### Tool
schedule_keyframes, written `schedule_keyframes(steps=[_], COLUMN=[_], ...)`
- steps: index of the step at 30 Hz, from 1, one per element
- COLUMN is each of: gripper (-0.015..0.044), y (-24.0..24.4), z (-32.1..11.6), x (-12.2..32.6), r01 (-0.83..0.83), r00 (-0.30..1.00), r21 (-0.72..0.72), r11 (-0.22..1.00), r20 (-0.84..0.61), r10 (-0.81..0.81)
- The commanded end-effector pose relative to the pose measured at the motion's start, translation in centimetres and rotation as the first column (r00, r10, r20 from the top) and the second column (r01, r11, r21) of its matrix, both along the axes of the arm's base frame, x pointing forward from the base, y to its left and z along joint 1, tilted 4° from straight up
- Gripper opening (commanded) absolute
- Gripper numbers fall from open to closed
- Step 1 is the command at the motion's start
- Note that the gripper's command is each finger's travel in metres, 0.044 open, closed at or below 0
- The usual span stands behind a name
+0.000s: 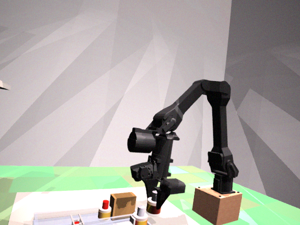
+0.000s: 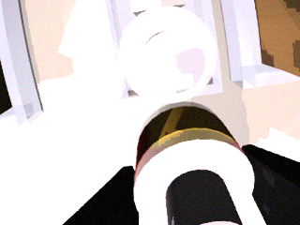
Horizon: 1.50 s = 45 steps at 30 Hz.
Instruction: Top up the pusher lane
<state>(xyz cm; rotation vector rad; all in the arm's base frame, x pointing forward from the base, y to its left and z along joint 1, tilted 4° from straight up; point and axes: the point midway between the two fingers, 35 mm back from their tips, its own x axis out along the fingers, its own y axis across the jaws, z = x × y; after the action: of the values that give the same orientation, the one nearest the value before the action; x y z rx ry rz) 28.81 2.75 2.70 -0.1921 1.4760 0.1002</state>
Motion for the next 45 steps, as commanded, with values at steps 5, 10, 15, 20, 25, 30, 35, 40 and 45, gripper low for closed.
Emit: schedule_keyframes(steps=[5,10,15,20,25,30,35,40,45], gripper=[0.0,0.0,0.0,0.0,0.0,0.0,0.0,0.0,0.0], y=[-0.1,-0.1,0.0,0.0,0.1,0.1,0.1,0.2,0.2], z=[-1.7,-1.6,-1.6,-1.6,-1.6,-1.6,-1.6,-1.6,-1.5], x=[-0.3,-0.2,0.0,0.3,0.5,0.7,1.0,1.2,1.5], r01=[0.005,0.005,0.005,0.005,0.005,0.005,0.005,0.005,0.005], r00=[1.0,1.0,1.0,1.0,1.0,1.0,1.0,1.0,1.0], r21=[-0.006,-0.006,-0.005,-0.005,-0.005,-0.005,-0.005,-0.005,-0.005], r11=[1.0,1.0,1.0,1.0,1.0,1.0,1.0,1.0,1.0], r20=[-0.02,-0.02,-0.02,-0.02,-0.02,-0.019,-0.019,-0.019,-0.019], r10=[-0.005,-0.005,-0.005,-0.005,-0.005,-0.005,-0.005,-0.005,-0.005])
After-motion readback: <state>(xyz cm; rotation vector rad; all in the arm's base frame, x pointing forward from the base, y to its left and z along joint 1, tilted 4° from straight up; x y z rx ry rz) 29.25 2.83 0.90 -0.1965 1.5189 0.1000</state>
